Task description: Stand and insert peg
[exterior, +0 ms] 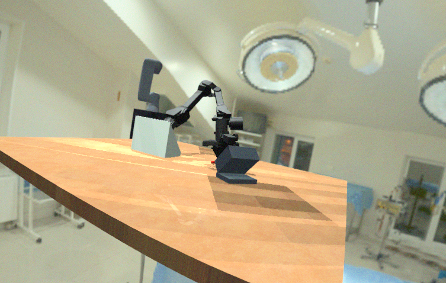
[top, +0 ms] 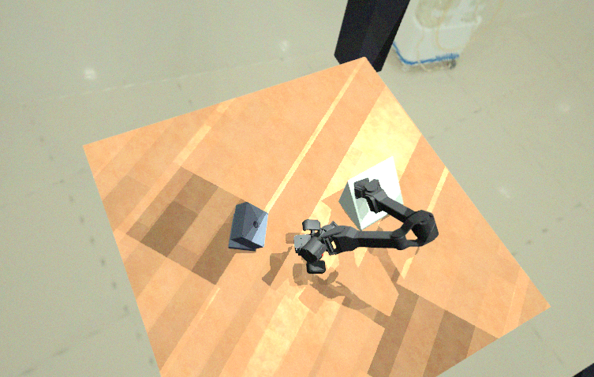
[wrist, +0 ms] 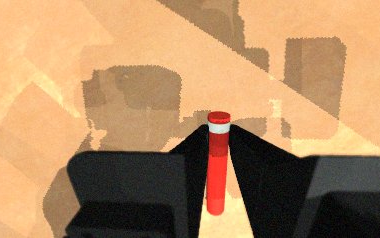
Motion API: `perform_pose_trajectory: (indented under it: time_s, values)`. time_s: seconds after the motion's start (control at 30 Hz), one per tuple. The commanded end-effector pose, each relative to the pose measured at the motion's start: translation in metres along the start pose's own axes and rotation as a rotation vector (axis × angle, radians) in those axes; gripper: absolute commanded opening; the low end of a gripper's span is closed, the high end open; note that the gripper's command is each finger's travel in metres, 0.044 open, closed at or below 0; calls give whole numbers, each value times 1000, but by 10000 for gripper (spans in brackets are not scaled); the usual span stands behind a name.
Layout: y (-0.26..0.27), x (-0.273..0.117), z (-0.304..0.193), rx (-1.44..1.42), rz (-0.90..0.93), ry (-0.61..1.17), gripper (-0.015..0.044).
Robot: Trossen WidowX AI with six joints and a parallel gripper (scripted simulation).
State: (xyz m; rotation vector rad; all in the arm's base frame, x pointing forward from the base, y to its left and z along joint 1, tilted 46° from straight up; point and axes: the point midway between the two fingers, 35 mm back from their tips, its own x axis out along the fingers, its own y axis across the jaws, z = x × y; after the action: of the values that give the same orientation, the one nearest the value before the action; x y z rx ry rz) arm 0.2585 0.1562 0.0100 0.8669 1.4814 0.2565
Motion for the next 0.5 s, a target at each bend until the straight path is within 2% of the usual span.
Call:
perform_pose_trajectory:
  time_s: [0.0, 0.47]
  values:
    - [-2, -3, -2, 6, -4, -39, 50]
    - [-2, -11, -7, 7, -4, -161, 50]
